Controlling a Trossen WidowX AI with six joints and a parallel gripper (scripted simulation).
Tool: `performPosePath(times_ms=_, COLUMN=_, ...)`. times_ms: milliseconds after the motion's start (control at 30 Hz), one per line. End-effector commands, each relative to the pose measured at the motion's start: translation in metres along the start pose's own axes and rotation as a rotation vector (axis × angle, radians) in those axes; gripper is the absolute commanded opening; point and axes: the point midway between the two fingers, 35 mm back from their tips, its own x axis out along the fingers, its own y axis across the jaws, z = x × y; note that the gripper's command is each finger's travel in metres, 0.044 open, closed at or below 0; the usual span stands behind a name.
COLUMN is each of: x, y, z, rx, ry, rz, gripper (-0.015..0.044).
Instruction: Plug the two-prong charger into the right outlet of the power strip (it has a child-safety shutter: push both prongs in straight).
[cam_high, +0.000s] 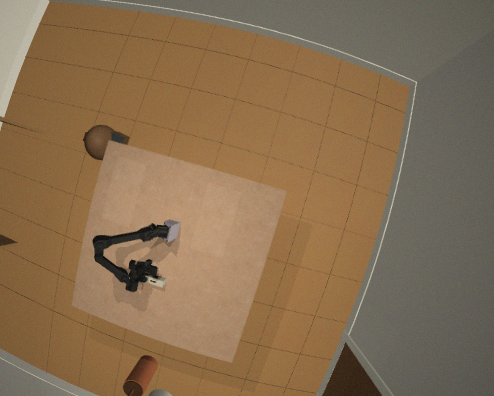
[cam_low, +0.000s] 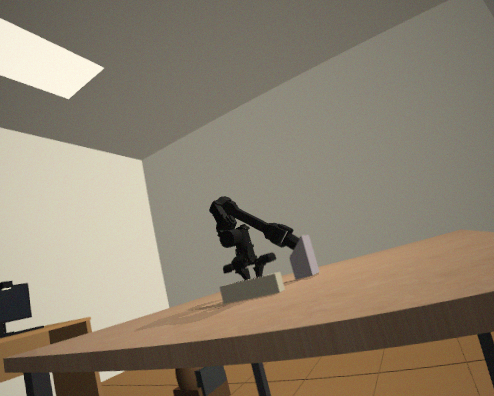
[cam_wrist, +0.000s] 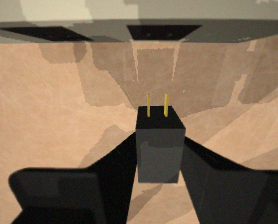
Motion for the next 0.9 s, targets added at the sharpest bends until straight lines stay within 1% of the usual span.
performPosePath(times_ms=0, x=-0.001, y=0.0, z=0.007, rx=0.015, ry=-0.004, rz=0.005, gripper=0.0)
performPosePath(times_ms=533, x=0.0, y=0.001, z=0.025, rx=0.037, ry=-0.005, rz=0.006, gripper=0.0)
performPosePath(times_ms=867, x=0.0, y=0.001, z=0.026, rx=0.038, ry=-0.005, rz=0.006, gripper=0.0)
